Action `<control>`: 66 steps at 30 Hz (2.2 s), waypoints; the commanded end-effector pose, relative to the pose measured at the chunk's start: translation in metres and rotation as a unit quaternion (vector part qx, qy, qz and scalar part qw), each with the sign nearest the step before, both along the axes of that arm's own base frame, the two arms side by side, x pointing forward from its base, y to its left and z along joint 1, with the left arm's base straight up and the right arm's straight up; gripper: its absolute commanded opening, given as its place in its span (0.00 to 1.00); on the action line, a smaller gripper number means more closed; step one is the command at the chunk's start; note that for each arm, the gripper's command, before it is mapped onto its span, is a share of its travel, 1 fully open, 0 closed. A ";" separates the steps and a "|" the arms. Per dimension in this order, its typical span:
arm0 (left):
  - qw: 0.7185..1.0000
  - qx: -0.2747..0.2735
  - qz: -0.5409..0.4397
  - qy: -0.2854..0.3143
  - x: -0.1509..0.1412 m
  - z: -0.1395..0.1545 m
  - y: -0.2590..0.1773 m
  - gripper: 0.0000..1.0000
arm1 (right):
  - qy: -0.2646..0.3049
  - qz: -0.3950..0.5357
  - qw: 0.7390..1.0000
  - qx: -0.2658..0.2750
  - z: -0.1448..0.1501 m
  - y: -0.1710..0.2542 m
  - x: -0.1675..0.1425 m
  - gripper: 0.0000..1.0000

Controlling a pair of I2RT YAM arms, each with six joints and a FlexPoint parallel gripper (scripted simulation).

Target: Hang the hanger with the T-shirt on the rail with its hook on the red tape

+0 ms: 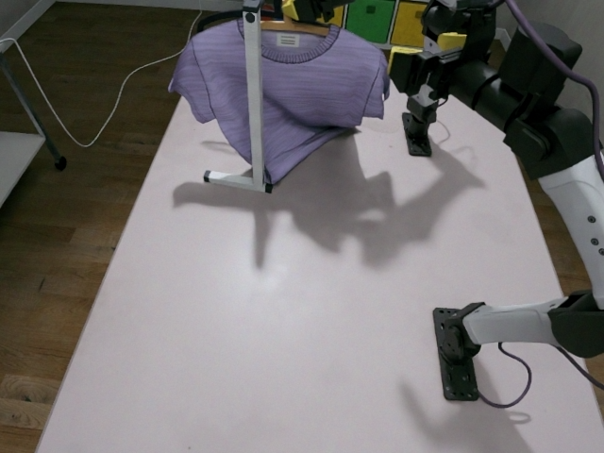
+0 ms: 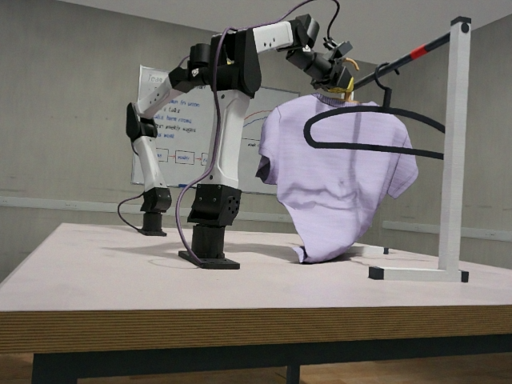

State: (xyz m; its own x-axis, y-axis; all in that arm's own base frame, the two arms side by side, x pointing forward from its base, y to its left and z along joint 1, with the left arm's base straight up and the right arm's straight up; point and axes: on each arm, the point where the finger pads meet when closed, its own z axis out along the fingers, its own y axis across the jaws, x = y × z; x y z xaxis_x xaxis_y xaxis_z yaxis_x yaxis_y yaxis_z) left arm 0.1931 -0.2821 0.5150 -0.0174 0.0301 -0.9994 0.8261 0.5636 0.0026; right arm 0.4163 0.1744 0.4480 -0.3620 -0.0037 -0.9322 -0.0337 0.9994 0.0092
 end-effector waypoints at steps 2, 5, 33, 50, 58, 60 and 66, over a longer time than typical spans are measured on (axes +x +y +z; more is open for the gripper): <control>1.000 -0.006 -0.002 -0.002 -0.003 0.005 0.001 1.00 | -0.022 -0.002 1.000 0.013 0.016 -0.001 -0.001 0.00; 1.000 -0.006 -0.002 -0.002 -0.003 0.005 0.001 1.00 | -0.022 -0.002 1.000 0.013 0.017 -0.001 -0.001 0.00; 1.000 -0.006 -0.002 -0.002 -0.003 0.005 0.001 1.00 | -0.014 0.011 1.000 0.008 0.004 0.003 0.010 0.00; 1.000 -0.006 -0.002 -0.002 -0.003 0.005 0.001 1.00 | -0.012 -0.002 1.000 0.008 0.002 -0.001 0.050 0.00; 1.000 -0.006 -0.002 -0.002 -0.003 0.005 0.001 1.00 | -0.017 -0.001 1.000 0.010 0.007 -0.002 0.047 0.00; 1.000 -0.006 -0.002 -0.002 -0.003 0.005 0.001 1.00 | -0.017 -0.001 1.000 0.010 0.007 -0.002 0.047 0.00; 1.000 -0.006 -0.002 -0.002 -0.003 0.005 0.001 1.00 | -0.022 -0.004 1.000 0.012 0.009 -0.002 0.048 0.00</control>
